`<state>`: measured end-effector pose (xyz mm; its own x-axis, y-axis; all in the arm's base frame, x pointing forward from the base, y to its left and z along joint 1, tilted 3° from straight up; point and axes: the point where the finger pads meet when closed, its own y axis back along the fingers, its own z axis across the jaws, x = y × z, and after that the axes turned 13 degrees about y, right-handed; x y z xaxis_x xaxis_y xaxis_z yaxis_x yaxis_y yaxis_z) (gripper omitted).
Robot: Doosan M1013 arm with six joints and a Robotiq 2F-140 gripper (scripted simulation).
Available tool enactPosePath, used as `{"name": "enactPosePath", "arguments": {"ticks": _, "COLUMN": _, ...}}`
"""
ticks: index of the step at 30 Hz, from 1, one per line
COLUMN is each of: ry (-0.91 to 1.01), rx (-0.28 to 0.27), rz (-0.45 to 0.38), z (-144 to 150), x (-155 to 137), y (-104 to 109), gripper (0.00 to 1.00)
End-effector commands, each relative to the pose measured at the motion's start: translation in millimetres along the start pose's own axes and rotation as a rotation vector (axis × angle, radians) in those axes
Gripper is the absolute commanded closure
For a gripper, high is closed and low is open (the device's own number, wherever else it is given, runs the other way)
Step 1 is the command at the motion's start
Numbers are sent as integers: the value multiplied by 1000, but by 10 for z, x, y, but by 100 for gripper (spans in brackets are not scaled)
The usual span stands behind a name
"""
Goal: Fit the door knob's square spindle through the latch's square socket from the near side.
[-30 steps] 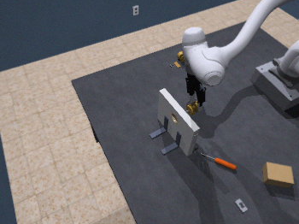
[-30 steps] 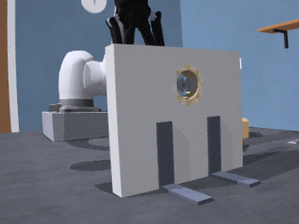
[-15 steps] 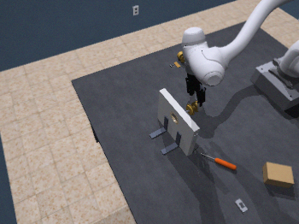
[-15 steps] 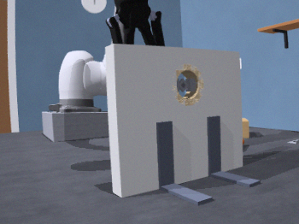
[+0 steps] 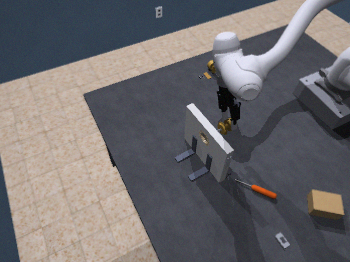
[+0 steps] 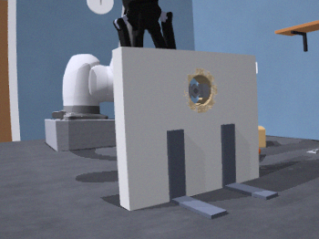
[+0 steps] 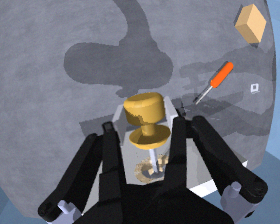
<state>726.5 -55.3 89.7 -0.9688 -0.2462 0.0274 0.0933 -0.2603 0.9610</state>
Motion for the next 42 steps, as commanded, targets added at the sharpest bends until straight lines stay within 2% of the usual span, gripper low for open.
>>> {"name": "enactPosePath", "arguments": {"ticks": 1, "ry": 0, "rx": -1, "rz": 4, "z": 0, "x": -21, "y": -3, "gripper": 58}}
{"name": "enactPosePath", "arguments": {"ticks": 42, "ry": 1, "rx": 0, "rz": 5, "z": -21, "x": -96, "y": 3, "gripper": 58}}
